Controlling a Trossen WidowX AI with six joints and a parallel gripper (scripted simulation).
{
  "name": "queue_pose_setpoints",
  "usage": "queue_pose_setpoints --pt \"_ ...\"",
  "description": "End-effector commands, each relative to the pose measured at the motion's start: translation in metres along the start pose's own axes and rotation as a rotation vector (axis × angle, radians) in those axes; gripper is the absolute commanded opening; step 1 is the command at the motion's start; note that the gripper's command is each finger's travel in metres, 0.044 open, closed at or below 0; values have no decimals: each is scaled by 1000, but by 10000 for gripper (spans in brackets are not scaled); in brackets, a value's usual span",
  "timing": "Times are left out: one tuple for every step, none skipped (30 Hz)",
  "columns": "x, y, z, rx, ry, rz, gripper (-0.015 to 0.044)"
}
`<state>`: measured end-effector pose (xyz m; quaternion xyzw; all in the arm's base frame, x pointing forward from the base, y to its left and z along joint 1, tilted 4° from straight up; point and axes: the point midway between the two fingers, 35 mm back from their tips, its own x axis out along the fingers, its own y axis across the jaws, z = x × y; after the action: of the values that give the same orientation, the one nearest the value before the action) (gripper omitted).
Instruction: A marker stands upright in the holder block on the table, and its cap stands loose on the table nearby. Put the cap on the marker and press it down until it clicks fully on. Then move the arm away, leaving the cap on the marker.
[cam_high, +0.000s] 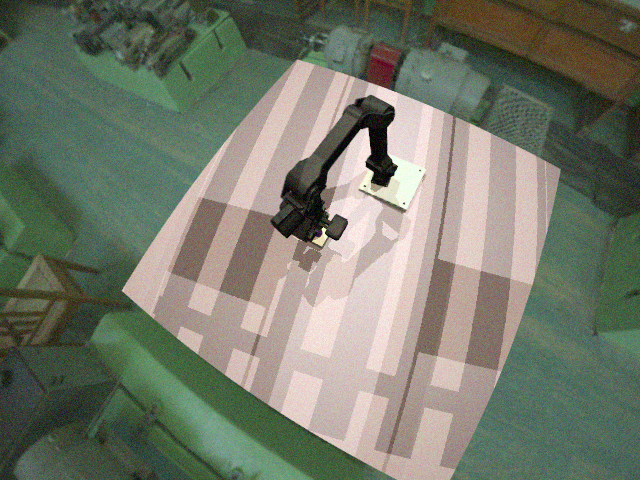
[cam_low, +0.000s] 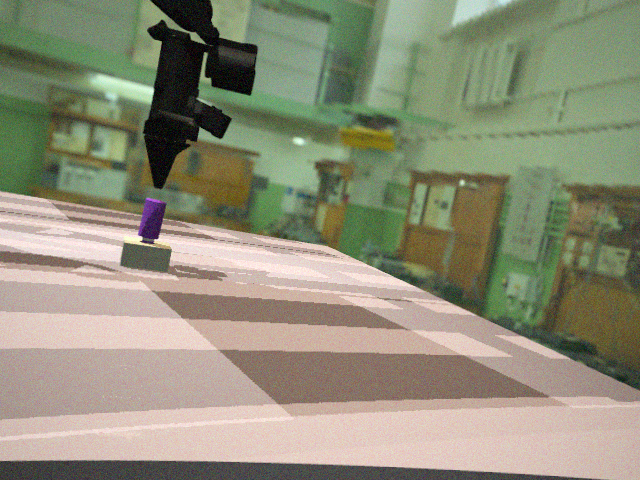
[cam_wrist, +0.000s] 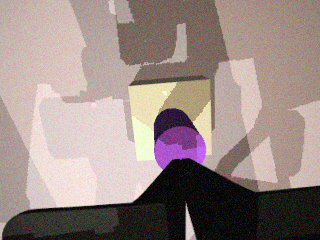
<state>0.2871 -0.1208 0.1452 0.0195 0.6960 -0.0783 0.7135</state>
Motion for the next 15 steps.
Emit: queue_pose_setpoints --pt "-43 -1 4 5 -18 -4 0" --pt "-54 -1 3 5 -17 -4 0" --pt "-63 0 2 5 -17 -4 0" --pt "-68 0 1 5 -17 -4 0" --pt "-70 0 0 5 -17 -3 0" --pt "-70 0 0 5 -17 -3 0" --pt "-70 0 0 5 -17 -3 0" --pt "-70 0 0 5 -17 -3 0" --pt "-70 0 0 5 -17 -3 26" --pt "-70 0 0 5 -17 -3 53" --pt "-70 0 0 5 -17 -3 79" --pt "-70 0 0 5 -17 -3 105" --pt "-70 0 0 5 -17 -3 131" --pt "-70 0 0 5 -17 -3 157" --pt "-70 0 0 5 -17 -3 184"
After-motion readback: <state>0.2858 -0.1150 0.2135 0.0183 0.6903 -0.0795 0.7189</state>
